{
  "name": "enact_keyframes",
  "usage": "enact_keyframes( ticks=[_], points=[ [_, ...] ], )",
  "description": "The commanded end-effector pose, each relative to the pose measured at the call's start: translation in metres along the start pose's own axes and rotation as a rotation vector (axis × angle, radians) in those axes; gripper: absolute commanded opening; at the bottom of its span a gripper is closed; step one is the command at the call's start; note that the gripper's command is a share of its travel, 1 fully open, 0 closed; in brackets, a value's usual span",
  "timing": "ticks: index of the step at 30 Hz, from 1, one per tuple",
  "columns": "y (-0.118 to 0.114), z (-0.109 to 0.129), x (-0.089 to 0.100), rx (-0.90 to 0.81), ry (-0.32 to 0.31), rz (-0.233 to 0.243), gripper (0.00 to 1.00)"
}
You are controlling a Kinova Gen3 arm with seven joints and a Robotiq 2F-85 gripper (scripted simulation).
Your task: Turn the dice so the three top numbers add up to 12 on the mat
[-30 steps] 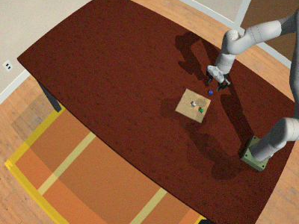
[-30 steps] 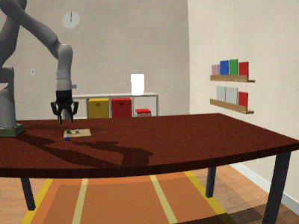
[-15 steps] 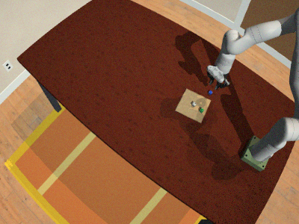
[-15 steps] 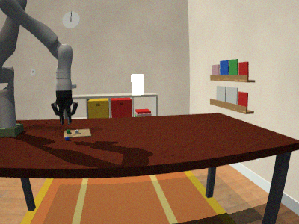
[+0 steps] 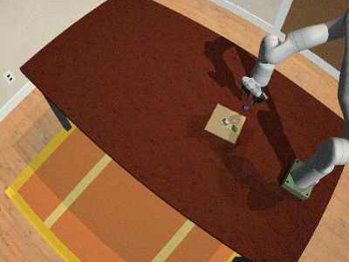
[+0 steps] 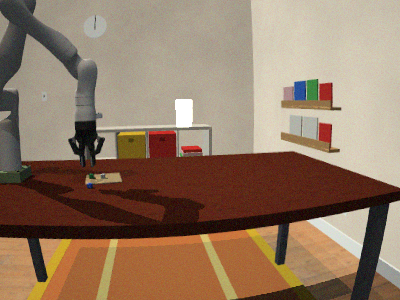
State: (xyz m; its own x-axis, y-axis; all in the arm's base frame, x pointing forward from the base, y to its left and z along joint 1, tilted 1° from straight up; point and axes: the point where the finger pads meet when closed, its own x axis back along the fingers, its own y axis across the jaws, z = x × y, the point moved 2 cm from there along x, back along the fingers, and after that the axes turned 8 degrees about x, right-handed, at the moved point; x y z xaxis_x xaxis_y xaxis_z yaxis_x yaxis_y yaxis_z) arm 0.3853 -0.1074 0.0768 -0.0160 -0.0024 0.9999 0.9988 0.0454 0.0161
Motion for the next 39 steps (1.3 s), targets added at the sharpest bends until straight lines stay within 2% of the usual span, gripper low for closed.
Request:
enact_keyframes(
  ticks=[1, 13, 39],
  points=[
    [0.000, 0.000, 0.000, 0.000, -0.001, -0.001, 0.31],
    [0.000, 0.000, -0.007, 0.000, 0.000, -0.001, 0.31],
    [0.001, -0.001, -0.042, 0.000, 0.000, -0.001, 0.31]
  ],
)
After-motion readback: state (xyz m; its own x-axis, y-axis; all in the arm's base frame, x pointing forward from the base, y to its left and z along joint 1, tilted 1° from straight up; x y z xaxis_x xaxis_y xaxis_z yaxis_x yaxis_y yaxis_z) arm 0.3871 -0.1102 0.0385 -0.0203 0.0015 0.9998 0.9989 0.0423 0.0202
